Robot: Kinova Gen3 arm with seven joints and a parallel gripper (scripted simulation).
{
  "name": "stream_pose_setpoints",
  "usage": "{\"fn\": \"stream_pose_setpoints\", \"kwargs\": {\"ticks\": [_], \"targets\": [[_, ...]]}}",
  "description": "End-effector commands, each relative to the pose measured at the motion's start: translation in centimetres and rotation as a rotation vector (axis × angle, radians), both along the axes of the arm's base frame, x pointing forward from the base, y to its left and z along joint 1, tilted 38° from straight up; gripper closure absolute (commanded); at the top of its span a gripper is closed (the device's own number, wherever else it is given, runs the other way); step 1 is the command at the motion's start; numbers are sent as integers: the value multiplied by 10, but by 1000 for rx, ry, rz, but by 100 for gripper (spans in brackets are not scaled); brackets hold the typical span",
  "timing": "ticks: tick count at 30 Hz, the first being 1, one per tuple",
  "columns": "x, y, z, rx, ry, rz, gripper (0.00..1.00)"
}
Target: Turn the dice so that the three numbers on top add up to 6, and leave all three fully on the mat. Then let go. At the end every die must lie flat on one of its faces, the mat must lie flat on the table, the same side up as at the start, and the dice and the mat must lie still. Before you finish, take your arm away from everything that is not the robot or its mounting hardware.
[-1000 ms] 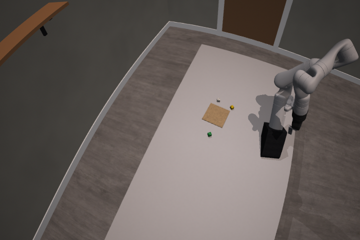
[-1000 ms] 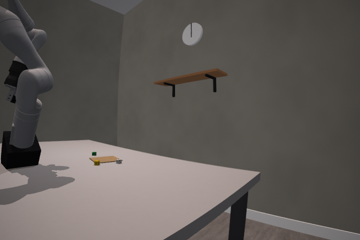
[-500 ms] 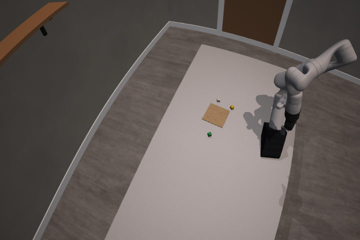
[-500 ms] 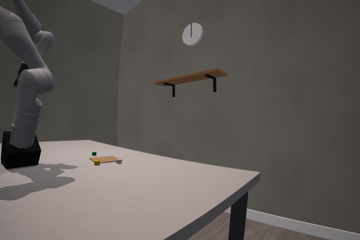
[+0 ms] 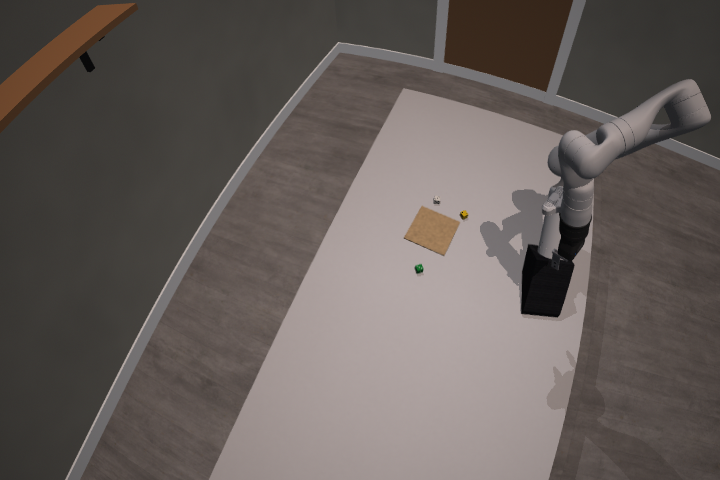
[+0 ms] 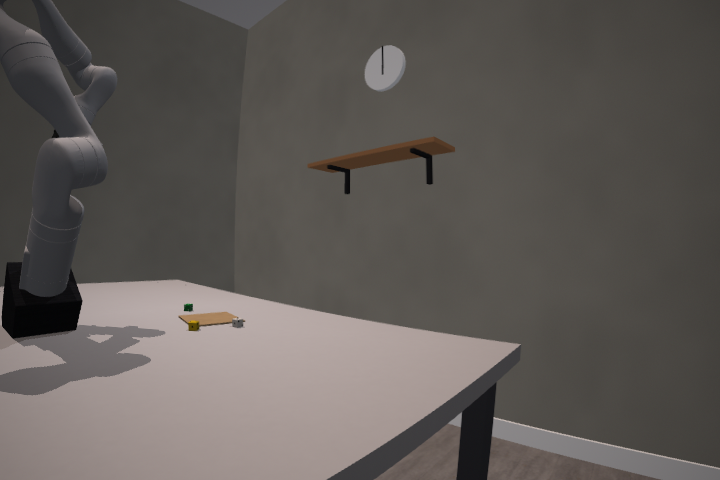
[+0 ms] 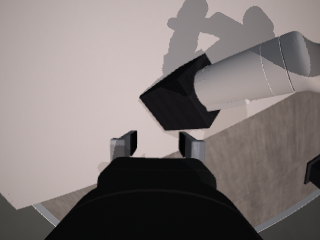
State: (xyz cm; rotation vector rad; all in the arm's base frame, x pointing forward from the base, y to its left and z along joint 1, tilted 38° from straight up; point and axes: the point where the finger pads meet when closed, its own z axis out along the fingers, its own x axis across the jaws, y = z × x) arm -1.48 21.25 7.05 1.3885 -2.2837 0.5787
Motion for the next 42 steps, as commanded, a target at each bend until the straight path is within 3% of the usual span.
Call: {"fn": "stream_pose_setpoints", "kwargs": {"ticks": [1,2,3,12,13,22,23,32,33,42], "targets": [[1,0,0,0,0,-5,0],[1,0,0,0,0,-5,0],[24,5,-2,17,-36,-47,0],[24,5,-2,17,-36,-47,0],[46,8,-4,31,-73,-89,0],[46,8,-4,31,-73,-89,0],[69,9,-4,44,-110,-130,0],[69,9,-4,44,-110,-130,0],[92,9,-5,55,-147,-169,0],[92,9,-5,55,-147,-169,0]]}}
